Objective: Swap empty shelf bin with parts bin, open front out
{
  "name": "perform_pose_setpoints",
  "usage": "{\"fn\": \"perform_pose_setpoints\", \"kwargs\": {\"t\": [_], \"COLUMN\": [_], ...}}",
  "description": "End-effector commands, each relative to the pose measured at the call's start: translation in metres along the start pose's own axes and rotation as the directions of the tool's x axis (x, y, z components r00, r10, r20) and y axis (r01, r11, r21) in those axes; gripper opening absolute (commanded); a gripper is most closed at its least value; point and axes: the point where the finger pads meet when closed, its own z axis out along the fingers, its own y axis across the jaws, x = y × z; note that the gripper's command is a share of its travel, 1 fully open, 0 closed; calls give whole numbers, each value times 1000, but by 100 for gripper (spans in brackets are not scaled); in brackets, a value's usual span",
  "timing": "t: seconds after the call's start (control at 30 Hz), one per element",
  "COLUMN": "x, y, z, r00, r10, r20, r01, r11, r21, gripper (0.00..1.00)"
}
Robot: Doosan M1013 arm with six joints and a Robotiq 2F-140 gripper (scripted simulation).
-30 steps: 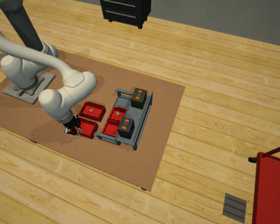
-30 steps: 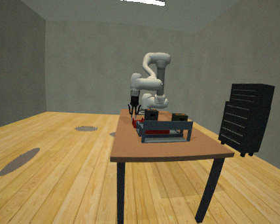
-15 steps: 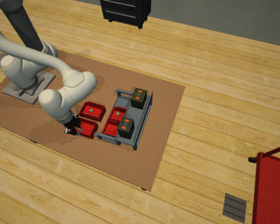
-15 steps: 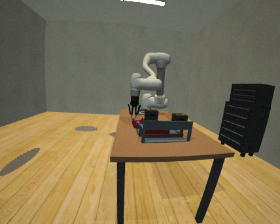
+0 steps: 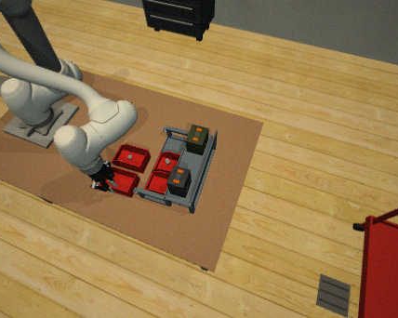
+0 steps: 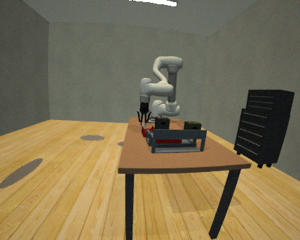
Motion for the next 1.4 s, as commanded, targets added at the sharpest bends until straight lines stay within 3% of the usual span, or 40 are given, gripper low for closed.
{"fn": "perform_pose_setpoints", "kwargs": {"t": [0.0, 1.37], "x": [0, 0], "y": [-1, -2], "z": [-7, -69], "r00": [1000, 1000], "r10": [4, 4], "r20": [3, 3], "r01": [-4, -4], "r11": [1000, 1000], "r21": [-3, -3], "gripper": [24, 24]}}
